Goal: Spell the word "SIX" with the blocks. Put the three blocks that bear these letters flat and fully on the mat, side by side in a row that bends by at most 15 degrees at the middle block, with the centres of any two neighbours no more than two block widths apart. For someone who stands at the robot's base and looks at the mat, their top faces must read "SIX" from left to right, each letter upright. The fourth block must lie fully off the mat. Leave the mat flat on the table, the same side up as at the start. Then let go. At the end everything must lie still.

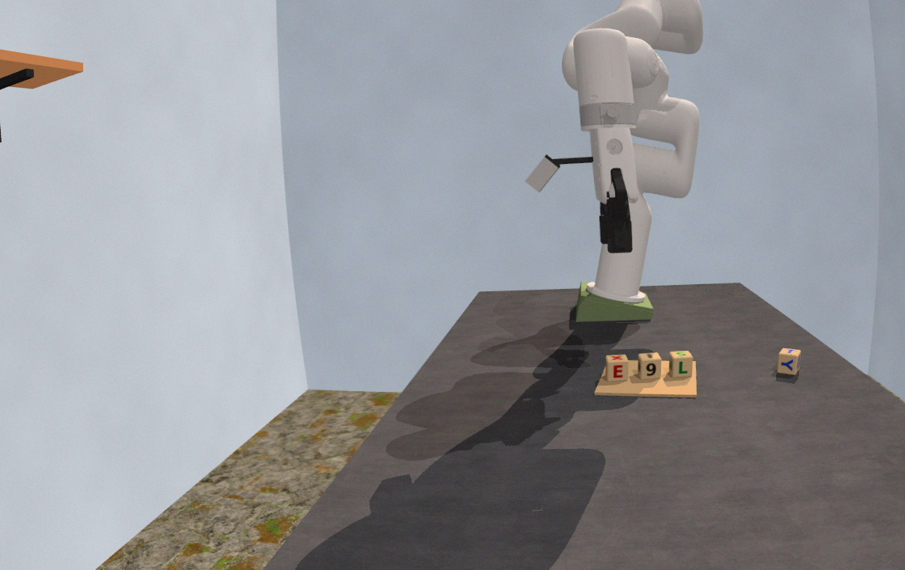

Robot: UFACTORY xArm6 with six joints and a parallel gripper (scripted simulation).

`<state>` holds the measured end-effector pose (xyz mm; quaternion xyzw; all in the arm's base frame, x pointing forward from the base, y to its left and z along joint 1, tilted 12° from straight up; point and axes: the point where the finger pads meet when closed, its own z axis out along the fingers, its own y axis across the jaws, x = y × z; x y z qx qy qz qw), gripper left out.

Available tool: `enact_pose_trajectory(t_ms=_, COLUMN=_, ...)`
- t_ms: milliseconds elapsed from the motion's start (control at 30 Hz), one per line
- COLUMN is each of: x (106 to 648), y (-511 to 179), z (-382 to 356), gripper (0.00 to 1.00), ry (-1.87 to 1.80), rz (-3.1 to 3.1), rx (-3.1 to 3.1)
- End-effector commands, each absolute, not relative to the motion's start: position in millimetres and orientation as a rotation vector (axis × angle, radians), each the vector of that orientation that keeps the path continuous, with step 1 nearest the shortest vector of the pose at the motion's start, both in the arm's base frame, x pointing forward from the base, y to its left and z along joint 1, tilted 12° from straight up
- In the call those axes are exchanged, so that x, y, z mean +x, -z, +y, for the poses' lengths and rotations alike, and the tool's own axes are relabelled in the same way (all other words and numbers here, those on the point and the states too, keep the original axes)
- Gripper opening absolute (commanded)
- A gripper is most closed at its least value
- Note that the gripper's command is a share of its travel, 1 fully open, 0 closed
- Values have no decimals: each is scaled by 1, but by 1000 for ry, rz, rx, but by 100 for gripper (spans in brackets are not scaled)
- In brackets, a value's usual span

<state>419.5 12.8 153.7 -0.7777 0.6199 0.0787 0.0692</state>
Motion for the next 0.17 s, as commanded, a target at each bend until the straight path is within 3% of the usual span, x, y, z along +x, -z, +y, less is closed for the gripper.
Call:
enact_pose_trajectory(t_ms=0, x=421, y=-155, z=13, gripper=100, ry=-231, rz=1865, rx=-2340)
enact_pose_trajectory(t_ms=133, x=421, y=-155, z=13, gripper=100, ry=-231, rz=1865, rx=-2340)
